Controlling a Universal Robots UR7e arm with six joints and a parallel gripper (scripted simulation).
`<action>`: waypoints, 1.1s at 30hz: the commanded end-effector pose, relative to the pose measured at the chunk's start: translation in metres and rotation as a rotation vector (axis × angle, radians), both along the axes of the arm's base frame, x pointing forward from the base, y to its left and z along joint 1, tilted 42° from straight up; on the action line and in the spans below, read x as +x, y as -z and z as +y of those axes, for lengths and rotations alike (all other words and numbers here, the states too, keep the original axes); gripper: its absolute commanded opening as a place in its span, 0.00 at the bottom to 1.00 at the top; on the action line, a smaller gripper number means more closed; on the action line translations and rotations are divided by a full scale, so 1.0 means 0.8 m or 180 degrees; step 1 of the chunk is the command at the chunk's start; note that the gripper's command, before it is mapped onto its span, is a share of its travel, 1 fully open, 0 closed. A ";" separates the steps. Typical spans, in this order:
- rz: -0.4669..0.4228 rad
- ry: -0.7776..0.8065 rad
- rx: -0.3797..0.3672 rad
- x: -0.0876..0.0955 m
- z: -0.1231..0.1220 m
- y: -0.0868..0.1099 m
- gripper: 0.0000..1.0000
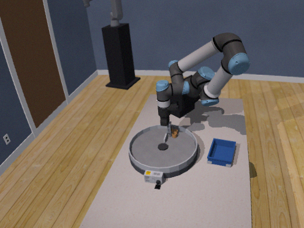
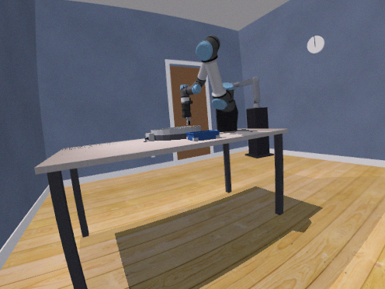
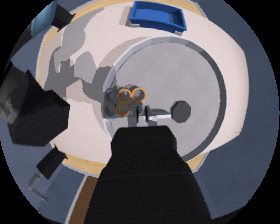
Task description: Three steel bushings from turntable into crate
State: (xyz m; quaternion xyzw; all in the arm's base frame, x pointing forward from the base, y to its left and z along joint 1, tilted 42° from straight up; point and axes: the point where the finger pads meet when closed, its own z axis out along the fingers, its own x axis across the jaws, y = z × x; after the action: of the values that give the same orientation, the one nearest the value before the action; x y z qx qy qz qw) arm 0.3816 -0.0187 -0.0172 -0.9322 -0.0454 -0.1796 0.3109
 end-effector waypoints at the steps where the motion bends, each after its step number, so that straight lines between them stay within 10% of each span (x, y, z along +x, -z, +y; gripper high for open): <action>1: -0.0004 0.0001 -0.0004 0.003 0.004 0.005 0.40; 33: -0.0004 0.0001 -0.0004 0.006 0.010 0.013 0.40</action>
State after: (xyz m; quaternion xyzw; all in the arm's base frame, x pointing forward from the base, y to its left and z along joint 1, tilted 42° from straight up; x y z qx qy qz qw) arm 0.3855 -0.0118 -0.0261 -0.9322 -0.0457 -0.1798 0.3106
